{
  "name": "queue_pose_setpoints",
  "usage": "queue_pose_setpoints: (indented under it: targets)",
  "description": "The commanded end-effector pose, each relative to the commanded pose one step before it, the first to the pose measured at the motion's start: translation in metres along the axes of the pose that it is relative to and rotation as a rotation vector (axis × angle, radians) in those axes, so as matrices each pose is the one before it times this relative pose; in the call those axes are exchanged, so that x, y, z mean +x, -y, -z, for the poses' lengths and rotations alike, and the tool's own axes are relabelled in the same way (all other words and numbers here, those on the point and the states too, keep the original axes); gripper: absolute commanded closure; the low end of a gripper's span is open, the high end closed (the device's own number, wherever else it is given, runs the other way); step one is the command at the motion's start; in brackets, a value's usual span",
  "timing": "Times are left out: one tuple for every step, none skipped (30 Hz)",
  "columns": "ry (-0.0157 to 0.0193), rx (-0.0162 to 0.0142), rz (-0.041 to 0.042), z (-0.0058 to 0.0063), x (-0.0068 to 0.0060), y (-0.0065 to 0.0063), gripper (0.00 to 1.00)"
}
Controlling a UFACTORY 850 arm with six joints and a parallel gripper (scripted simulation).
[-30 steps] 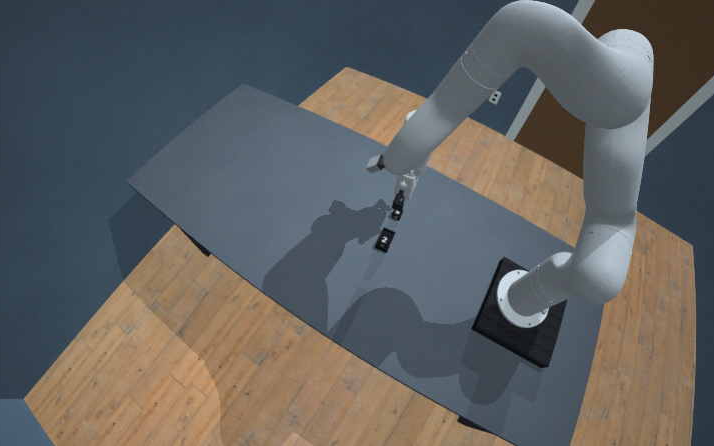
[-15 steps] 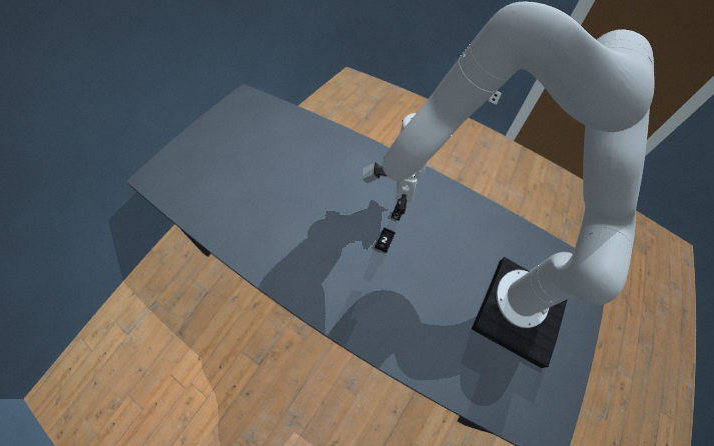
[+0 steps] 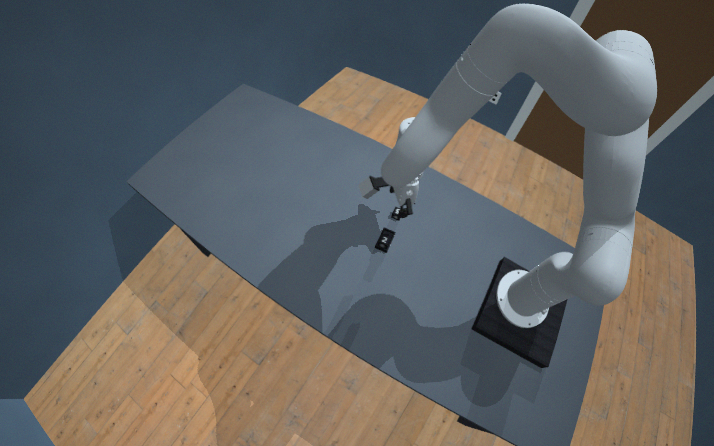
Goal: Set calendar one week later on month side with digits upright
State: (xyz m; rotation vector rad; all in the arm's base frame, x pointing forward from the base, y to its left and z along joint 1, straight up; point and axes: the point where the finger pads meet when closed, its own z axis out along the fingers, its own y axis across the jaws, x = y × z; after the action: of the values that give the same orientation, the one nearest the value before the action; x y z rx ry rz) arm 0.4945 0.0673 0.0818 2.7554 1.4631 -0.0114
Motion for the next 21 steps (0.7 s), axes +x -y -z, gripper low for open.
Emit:
queue_pose_setpoints:
  targets:
    - [-0.01870,0.01555,0.17219,0.00074,0.00479,0.00432,0.00]
    - [-0.00001,0.00000,0.02397,-0.00002,0.00072,0.00062,0.00]
    - [-0.00001,0.00000,0.02874,-0.00002,0.00088,0.00072,0.00]
    - [-0.00001,0.00000,0.02722,-0.00002,0.00085,0.00066,0.00]
    - [-0.00001,0.00000,0.02402,-0.00002,0.00076,0.00056,0.00]
    - [0.00000,0.00000,0.00000,0.00000,0.00000,0.00000,0.00]
    - [0.00000,0.00000,0.00000,0.00000,0.00000,0.00000,0.00]
    - [-0.00004,0.00001,0.08112,-0.00006,0.00261,0.00184,0.00]
    - [0.00000,0.00000,0.00129,0.00000,0.00004,0.00003,0.00]
    - [-0.00002,0.00000,0.04095,-0.00003,0.00138,0.00083,0.00]
    - [-0.00001,0.00000,0.02384,-0.00002,0.00082,0.00045,0.00]
    - [-0.00001,0.00000,0.01975,-0.00002,0.00069,0.00036,0.00]
    - [-0.00002,0.00000,0.03104,-0.00002,0.00109,0.00054,0.00]
    - [-0.00001,0.00000,0.02594,-0.00002,0.00093,0.00043,0.00]
    - [-0.00001,0.00000,0.02710,-0.00002,0.00098,0.00042,0.00]
    - [0.00000,0.00000,0.00230,0.00000,0.00008,0.00003,0.00]
    - [-0.00003,0.00000,0.05082,-0.00004,0.00185,0.00074,0.00]
    - [-0.00001,0.00000,0.02549,-0.00002,0.00095,0.00033,0.00]
    - [-0.00001,0.00000,0.01159,-0.00001,0.00043,0.00014,0.00]
    - [-0.00002,0.00000,0.03758,-0.00003,0.00141,0.00044,0.00]
    - [-0.00001,0.00000,0.02736,-0.00002,0.00104,0.00028,0.00]
